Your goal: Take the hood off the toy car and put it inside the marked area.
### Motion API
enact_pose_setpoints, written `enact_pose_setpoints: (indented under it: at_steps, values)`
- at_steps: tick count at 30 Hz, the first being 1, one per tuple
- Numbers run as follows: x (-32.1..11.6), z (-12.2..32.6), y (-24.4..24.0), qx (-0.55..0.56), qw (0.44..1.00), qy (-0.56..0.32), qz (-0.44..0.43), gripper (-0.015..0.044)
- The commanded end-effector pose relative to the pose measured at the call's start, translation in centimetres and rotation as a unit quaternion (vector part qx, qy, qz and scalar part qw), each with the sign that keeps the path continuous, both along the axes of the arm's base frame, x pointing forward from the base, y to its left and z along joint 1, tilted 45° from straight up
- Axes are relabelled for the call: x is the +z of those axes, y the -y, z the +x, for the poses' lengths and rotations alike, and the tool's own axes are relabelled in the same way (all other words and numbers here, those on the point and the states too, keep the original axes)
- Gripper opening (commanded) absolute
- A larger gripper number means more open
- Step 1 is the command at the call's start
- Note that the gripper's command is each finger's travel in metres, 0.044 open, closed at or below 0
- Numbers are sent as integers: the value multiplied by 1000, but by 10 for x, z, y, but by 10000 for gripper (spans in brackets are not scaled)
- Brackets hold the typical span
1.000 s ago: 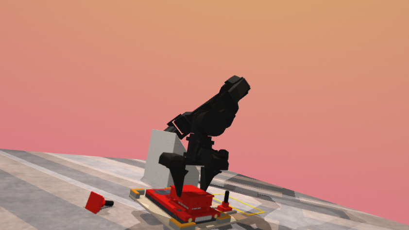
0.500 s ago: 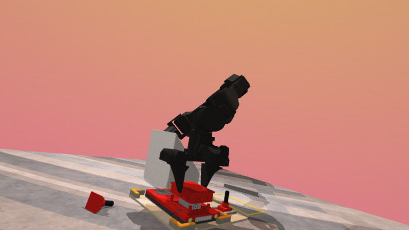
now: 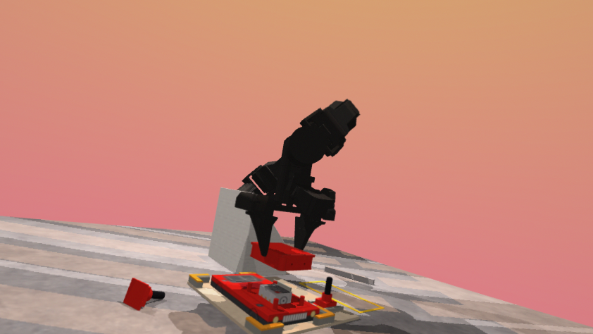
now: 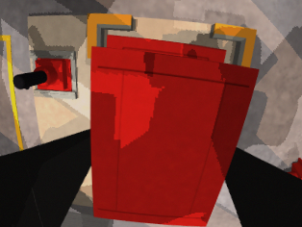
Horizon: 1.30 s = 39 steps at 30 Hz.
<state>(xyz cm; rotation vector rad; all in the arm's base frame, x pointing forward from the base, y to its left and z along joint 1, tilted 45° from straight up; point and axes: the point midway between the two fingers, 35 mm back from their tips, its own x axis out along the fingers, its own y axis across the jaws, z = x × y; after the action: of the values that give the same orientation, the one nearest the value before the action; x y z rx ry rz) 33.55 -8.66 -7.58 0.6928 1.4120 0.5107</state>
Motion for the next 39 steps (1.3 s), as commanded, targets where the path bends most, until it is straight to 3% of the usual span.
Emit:
enact_pose_setpoints:
  at_steps: [1, 39]
  values:
    - [8, -1, 8, 3, 1000, 2, -4, 0]
    - [105, 5, -91, 0, 1000, 0, -9, 0]
